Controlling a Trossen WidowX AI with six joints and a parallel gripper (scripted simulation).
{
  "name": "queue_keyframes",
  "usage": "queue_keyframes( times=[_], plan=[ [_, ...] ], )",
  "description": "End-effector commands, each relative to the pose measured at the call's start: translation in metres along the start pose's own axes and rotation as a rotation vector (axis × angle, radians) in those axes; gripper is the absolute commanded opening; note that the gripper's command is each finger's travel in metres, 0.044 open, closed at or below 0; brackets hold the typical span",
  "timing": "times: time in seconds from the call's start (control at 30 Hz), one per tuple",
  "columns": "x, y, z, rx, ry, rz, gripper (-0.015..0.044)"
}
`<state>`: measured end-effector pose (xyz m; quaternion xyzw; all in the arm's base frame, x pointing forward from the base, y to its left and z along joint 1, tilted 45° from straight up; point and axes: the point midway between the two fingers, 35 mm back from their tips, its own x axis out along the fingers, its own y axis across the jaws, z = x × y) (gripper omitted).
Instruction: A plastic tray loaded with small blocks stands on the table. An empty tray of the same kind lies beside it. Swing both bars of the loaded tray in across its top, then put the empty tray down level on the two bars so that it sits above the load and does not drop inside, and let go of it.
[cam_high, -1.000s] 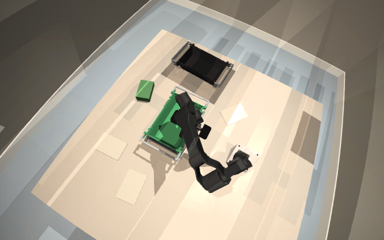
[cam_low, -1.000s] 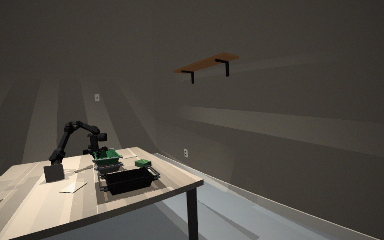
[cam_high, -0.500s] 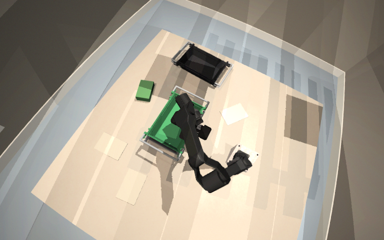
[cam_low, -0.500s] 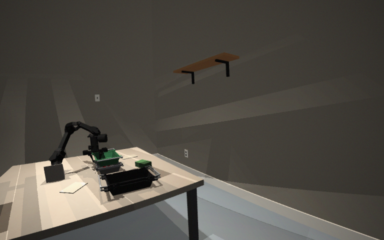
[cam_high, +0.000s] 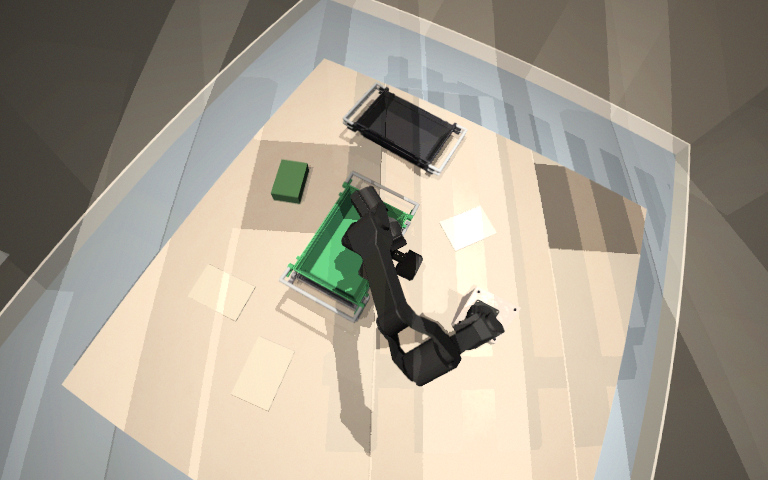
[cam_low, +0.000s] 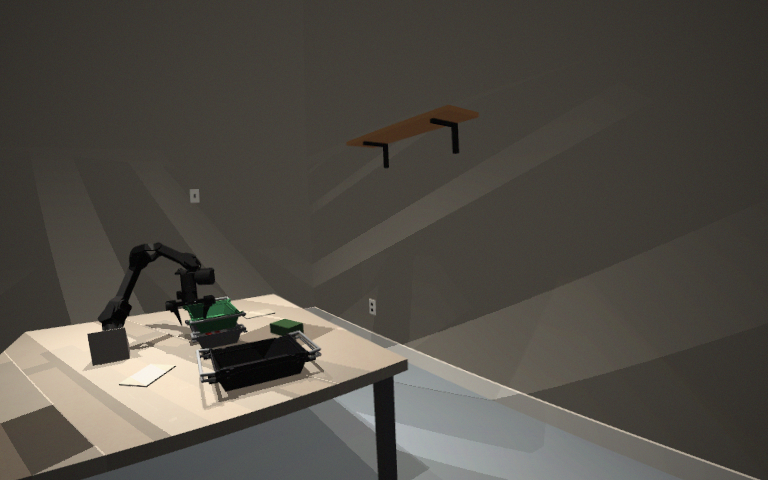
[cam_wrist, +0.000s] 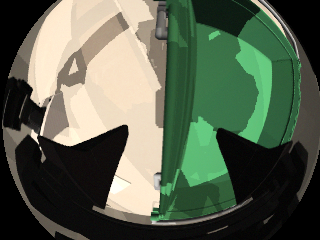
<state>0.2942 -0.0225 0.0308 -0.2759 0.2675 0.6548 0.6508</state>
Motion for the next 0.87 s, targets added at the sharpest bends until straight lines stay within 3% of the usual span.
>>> queue_keyframes(
  times=[0.0, 0.17, 0.83],
  plan=[
    [0.0, 0.0, 0.0, 0.0, 0.0, 0.0, 0.044],
    [-0.009, -0.002, -0.001, 0.003, 0.002, -0.003, 0.044],
    [-0.11, 0.001, 0.0, 0.029, 0.014, -0.026, 0.044]
  ],
)
